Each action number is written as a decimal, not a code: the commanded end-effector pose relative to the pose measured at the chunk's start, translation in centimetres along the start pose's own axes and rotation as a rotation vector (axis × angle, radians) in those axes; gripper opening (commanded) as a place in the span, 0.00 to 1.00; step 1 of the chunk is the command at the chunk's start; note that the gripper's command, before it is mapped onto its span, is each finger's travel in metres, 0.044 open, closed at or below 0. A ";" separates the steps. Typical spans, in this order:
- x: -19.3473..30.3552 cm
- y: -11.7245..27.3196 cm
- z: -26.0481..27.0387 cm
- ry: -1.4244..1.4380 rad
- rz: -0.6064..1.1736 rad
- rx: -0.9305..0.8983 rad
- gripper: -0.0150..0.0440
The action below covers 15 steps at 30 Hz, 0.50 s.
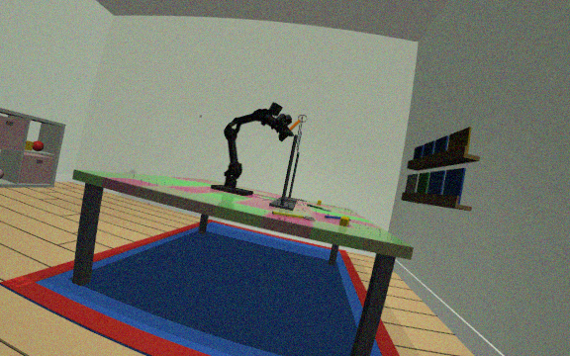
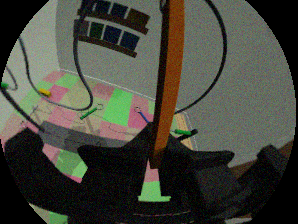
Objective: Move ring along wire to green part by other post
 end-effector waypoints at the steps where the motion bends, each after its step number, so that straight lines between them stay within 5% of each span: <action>1: 0.1 0.1 0.0 0.053 -0.013 0.030 0.00; 15: 0.2 0.0 -0.1 0.207 -0.050 0.112 0.00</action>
Point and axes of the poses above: the point midway between the two fingers, 35 mm back from their tips, its own y axis back along the fingers, its own z axis across the jaws, x = y × z, the point moved 6 cm from there along y, back along the fingers, and after that the axes turned 11 degrees about -y, right-handed, at the moved point
